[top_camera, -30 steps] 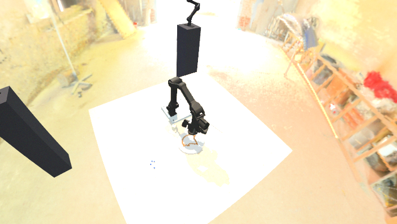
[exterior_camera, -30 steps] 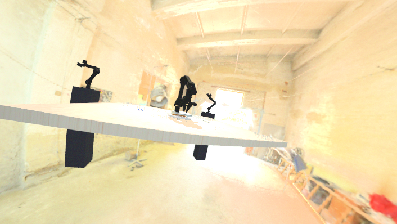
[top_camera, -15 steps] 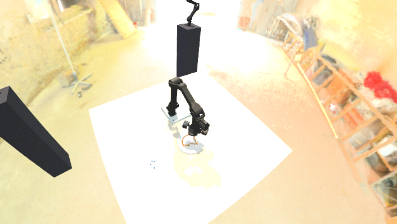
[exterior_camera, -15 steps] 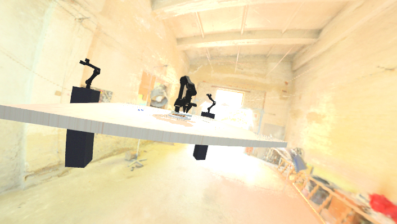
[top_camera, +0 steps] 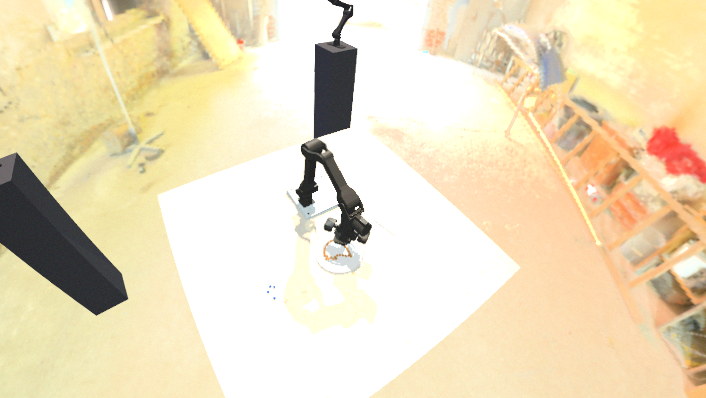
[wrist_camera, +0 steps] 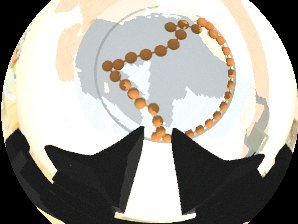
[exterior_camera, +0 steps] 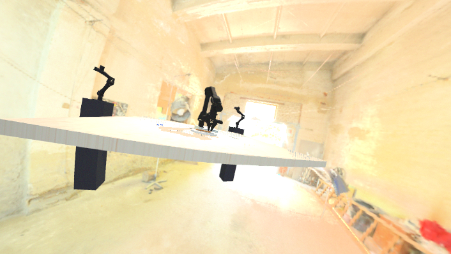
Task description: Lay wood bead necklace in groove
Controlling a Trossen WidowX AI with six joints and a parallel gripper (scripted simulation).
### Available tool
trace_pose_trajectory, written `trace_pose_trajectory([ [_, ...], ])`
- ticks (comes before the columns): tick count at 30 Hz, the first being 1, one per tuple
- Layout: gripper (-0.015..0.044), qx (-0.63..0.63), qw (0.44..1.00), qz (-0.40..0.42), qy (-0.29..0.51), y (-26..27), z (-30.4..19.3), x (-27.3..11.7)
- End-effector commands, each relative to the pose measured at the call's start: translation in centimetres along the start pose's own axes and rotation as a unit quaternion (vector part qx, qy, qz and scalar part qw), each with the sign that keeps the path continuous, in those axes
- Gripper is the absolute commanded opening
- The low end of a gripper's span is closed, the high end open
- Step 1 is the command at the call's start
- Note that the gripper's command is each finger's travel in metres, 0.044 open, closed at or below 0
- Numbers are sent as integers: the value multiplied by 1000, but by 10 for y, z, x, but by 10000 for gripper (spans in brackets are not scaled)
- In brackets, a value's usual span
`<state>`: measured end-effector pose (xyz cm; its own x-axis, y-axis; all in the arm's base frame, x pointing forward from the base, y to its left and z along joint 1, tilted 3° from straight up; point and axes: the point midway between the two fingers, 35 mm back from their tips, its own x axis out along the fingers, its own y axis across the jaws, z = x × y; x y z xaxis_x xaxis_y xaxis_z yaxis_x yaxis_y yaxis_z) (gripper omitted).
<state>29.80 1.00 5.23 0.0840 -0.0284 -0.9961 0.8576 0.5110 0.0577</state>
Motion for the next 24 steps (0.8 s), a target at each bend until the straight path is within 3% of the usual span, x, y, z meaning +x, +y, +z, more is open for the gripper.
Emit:
trace_pose_trajectory([
  [1, 120, 2, 1000, -4, 2, -2, -1, 6],
  [4, 120, 2, 1000, -4, 2, -2, -1, 6],
  [9, 0, 0, 1000, -2, 1, -1, -1, 4],
  [24, 0, 0, 1000, -2, 1, -1, -1, 4],
])
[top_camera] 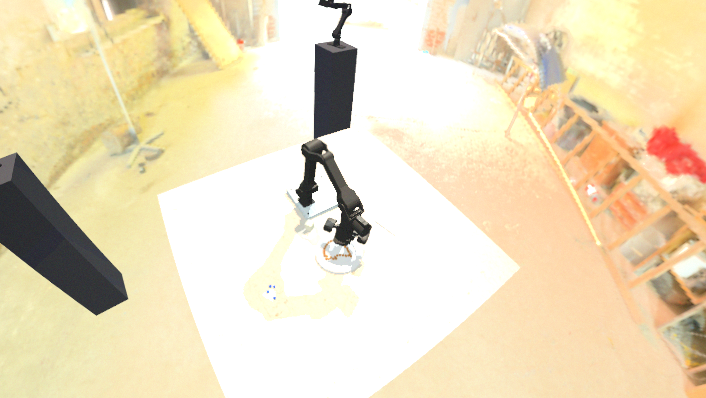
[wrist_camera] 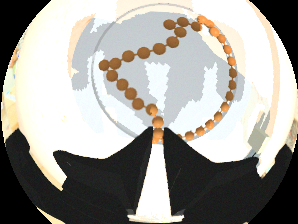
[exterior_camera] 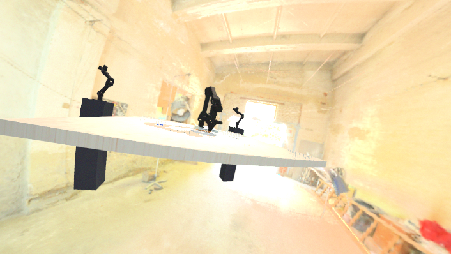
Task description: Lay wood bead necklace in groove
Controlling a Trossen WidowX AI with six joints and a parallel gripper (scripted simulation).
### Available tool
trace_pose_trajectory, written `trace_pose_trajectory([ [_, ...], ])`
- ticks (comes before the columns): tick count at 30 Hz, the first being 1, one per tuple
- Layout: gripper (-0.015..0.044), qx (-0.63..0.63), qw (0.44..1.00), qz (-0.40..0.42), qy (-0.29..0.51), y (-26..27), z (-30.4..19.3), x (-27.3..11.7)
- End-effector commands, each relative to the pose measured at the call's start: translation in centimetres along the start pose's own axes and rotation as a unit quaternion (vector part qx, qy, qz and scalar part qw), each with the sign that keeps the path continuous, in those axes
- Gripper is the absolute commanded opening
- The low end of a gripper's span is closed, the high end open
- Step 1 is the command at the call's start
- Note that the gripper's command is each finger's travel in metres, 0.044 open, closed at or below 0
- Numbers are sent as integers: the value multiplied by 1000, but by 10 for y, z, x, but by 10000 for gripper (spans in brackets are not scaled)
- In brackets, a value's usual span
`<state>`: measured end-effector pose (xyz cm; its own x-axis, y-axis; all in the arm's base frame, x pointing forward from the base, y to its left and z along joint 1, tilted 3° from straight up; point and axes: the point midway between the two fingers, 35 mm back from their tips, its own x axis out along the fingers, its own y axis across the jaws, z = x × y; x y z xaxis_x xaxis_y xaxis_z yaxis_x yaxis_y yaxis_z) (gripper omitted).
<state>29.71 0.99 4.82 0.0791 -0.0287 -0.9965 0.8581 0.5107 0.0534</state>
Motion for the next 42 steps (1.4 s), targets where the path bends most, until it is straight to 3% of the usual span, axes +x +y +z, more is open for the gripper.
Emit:
trace_pose_trajectory([
  [1, 0, 0, 1000, 0, 0, 0, 0, 0],
  [42, 0, 2, 1000, -1, 1, 11, -7, -6],
])
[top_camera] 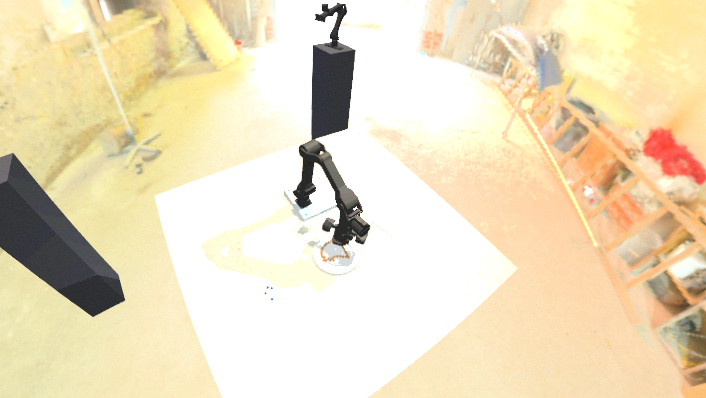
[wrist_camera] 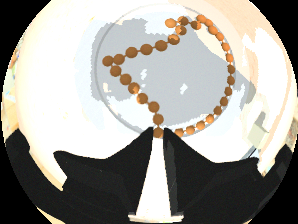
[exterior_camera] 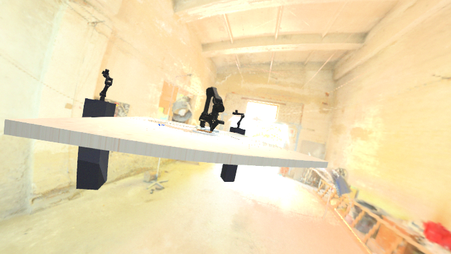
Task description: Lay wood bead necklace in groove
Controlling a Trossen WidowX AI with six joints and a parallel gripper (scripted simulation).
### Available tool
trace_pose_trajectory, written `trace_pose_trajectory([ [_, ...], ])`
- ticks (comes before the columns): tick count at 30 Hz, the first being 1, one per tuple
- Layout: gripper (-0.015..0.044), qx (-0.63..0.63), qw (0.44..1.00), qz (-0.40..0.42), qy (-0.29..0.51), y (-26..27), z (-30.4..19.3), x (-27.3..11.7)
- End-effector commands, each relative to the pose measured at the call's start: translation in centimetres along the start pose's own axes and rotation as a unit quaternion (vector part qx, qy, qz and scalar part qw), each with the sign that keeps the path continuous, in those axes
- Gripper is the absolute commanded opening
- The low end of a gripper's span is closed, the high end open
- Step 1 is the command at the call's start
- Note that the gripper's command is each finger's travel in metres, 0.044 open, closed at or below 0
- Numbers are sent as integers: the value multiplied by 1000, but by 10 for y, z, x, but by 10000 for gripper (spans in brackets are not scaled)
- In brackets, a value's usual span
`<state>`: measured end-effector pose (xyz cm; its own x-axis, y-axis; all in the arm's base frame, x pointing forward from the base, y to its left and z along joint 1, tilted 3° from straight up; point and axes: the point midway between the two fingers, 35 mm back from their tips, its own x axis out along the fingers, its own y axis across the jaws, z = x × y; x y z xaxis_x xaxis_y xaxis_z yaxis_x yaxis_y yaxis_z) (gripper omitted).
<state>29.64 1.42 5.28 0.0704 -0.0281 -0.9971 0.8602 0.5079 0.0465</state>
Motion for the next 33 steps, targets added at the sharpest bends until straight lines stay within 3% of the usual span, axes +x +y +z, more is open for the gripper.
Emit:
trace_pose_trajectory([
  [1, 0, 1, 1000, 3, -1, 11, -4, -1],
  [18, 0, 1, 1000, 3, -1, 13, -5, 7],
  [33, 394, 0, 1000, 3, -1, 13, -5, -1],
])
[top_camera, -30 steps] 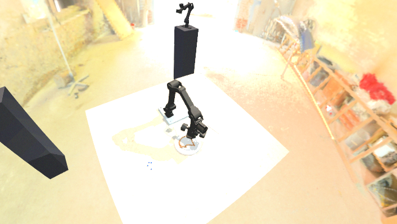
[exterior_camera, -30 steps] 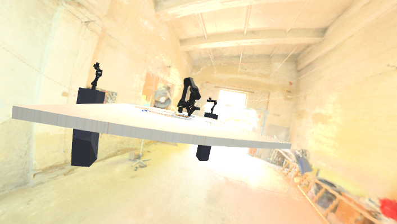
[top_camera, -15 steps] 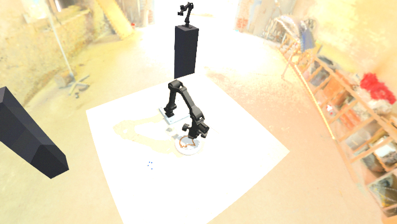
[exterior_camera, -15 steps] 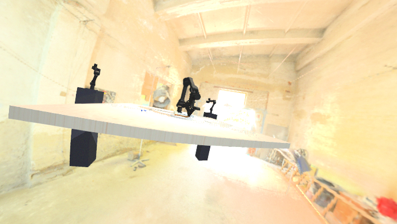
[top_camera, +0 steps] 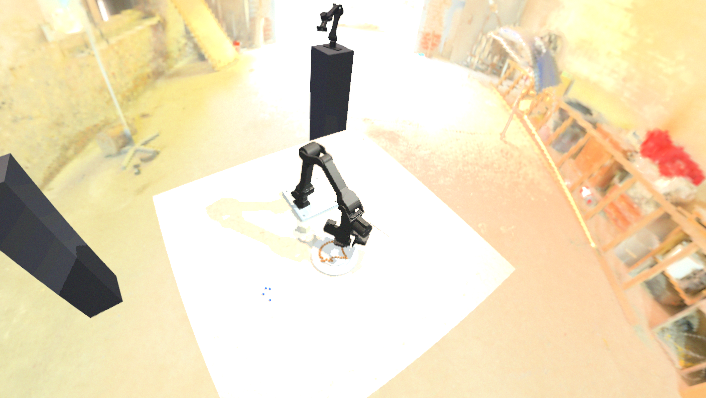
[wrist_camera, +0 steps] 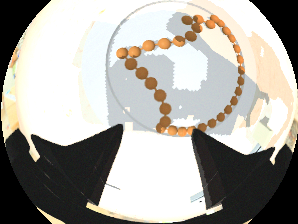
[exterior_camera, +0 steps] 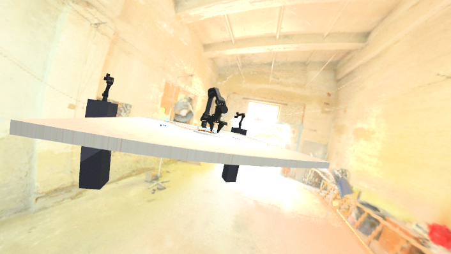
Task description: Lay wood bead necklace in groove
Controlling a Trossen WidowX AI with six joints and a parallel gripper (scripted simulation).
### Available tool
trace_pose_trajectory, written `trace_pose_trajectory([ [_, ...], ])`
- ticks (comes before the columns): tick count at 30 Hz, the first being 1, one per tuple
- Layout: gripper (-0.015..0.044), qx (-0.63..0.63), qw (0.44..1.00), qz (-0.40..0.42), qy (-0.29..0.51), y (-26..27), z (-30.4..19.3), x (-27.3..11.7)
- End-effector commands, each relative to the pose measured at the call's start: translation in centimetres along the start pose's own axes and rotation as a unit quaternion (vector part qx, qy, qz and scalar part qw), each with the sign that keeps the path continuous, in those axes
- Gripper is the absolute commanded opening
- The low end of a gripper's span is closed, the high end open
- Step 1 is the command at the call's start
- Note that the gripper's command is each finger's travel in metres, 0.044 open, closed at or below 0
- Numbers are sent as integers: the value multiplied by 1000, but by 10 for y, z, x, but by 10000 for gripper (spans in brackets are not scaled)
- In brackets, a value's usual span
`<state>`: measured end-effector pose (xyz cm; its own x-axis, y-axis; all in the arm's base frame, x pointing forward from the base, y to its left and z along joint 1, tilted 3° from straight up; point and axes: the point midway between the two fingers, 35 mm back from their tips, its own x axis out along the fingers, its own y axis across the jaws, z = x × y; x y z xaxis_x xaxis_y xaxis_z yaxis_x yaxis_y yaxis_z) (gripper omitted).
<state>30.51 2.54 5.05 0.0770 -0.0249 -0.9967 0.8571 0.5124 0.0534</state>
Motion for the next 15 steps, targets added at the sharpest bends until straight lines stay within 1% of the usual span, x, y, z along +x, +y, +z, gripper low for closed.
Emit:
trace_pose_trajectory([
  [1, 420, 3, 1000, -1, -1, 0, 0, -4],
  [2, 440, 0, 1000, -2, 1, -1, 0, -1],
  [15, 440, 3, 1000, -1, -1, -1, 0, -4],
])
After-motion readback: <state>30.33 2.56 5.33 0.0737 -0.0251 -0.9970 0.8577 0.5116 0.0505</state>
